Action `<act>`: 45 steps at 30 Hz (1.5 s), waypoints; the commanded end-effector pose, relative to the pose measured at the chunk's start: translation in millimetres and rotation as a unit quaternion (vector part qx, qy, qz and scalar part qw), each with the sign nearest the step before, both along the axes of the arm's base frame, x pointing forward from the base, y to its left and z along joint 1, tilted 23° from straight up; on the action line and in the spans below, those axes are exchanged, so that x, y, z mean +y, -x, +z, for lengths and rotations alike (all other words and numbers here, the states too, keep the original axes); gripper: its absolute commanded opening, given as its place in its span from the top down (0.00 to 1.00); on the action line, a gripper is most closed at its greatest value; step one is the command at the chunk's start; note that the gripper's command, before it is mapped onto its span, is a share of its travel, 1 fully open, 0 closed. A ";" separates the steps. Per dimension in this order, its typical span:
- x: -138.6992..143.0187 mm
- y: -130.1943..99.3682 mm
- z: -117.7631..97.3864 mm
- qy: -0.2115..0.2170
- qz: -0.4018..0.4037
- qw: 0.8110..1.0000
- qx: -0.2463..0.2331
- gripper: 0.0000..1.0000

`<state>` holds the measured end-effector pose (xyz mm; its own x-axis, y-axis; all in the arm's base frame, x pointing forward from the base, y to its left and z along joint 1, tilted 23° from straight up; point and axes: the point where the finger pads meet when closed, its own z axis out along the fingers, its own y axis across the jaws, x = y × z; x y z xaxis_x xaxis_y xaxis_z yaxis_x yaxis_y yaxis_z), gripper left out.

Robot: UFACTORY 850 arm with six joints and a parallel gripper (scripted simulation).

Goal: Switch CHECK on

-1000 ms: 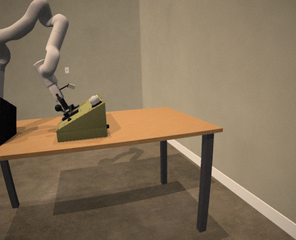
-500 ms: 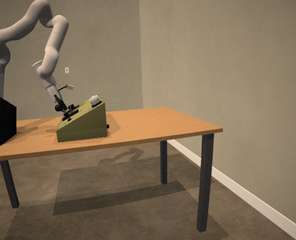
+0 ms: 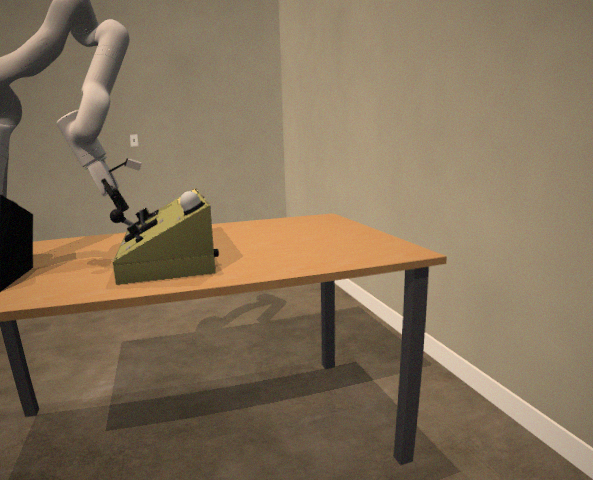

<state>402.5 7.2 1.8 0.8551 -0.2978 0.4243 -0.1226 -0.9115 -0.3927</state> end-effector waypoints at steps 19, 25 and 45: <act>-23.2 39.6 66.6 0.000 0.000 1.000 0.000 0.00; -23.2 39.6 66.6 0.000 0.000 1.000 0.000 0.00; -23.2 39.6 66.6 0.000 0.000 1.000 0.000 0.00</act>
